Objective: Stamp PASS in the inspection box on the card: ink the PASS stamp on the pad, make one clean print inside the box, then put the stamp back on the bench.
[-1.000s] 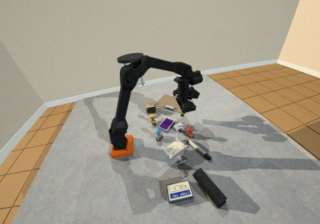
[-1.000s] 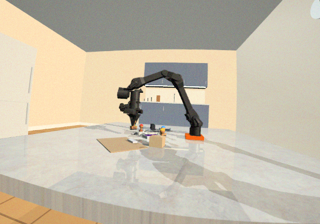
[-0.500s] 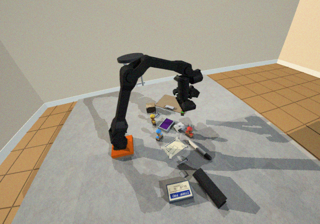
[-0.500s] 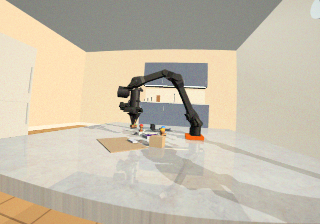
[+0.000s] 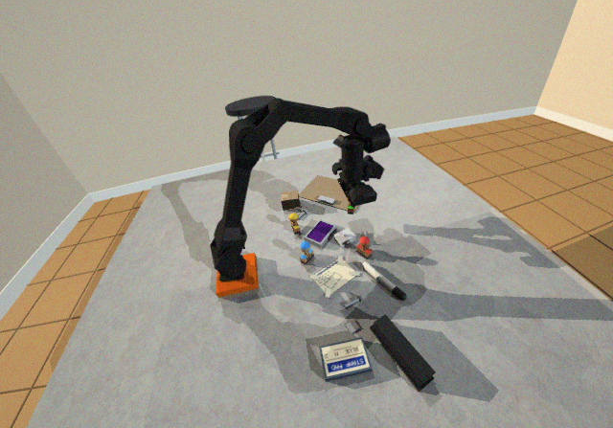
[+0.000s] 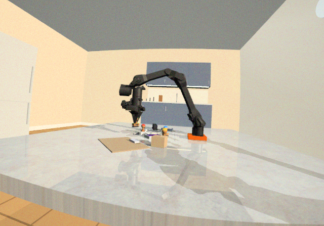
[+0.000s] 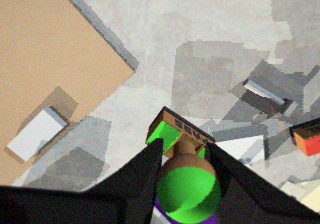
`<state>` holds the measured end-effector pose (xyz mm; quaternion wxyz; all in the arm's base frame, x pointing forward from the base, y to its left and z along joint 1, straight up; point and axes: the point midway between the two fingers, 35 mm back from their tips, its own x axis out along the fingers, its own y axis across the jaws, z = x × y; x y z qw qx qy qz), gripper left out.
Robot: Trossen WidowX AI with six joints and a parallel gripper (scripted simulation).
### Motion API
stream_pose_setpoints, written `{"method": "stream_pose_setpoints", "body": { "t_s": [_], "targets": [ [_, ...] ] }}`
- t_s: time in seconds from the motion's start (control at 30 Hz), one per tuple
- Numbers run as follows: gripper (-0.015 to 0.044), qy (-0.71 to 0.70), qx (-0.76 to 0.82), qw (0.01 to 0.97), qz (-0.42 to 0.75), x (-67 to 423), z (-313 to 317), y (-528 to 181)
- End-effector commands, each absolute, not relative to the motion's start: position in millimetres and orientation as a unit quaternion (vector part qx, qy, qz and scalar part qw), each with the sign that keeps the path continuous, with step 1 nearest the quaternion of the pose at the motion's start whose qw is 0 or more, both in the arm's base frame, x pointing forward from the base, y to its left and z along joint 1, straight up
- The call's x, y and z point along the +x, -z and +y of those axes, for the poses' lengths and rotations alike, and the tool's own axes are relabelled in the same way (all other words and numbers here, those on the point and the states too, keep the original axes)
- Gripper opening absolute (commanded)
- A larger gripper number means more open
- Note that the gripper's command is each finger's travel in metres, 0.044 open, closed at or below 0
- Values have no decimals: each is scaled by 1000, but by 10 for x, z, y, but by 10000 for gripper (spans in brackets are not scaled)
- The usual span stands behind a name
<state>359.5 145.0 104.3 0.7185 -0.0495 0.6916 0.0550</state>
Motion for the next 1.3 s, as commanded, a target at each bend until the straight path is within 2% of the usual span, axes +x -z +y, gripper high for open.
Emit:
{"method": "stream_pose_setpoints", "body": {
  "t_s": [0.0, 0.63, 1.27],
  "targets": [
    [0, -56, -48, 720, 690, 3598, 1452, -1076],
    [0, -55, -49, 719, 691, 3566, 1441, -1163],
    [0, -55, -49, 717, 693, 2901, 1241, -1180]
  ]
}}
